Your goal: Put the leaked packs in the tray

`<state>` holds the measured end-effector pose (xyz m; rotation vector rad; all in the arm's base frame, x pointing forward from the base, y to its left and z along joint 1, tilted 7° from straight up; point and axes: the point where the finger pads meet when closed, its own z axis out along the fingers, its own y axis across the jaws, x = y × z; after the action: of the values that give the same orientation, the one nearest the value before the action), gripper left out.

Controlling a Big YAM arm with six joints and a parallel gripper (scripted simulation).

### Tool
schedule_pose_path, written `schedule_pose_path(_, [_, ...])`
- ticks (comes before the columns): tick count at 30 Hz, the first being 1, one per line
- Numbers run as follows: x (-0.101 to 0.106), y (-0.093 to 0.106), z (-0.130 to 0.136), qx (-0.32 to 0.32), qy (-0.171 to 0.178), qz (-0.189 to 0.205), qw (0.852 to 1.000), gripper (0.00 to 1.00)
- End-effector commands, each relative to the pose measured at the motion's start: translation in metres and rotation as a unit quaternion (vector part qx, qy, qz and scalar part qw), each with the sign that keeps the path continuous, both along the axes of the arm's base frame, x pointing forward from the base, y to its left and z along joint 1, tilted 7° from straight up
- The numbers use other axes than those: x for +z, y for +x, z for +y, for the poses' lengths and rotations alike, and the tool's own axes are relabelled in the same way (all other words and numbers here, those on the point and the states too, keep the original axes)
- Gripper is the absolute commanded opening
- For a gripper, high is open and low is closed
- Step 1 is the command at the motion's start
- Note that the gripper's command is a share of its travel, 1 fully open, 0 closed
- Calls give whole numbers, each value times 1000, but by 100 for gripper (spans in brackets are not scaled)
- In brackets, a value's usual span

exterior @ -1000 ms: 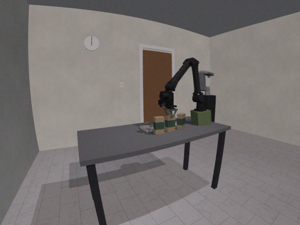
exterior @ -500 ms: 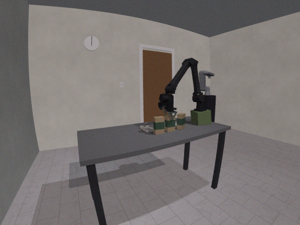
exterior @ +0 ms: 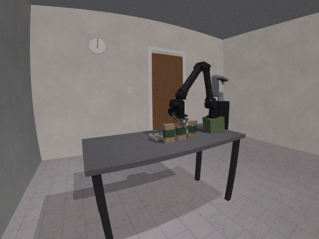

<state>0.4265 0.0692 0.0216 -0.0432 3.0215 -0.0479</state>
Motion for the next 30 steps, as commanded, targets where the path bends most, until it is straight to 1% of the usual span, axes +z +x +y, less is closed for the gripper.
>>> schedule_pose_path(1, [9,10,-2,-1,3,-15,1000,78])
schedule_pose_path(22, [9,10,-2,-1,3,-15,1000,78])
schedule_pose_path(23, [9,10,-2,-1,3,-15,1000,25])
schedule_pose_path(30, [7,9,-2,-1,2,-13,1000,25])
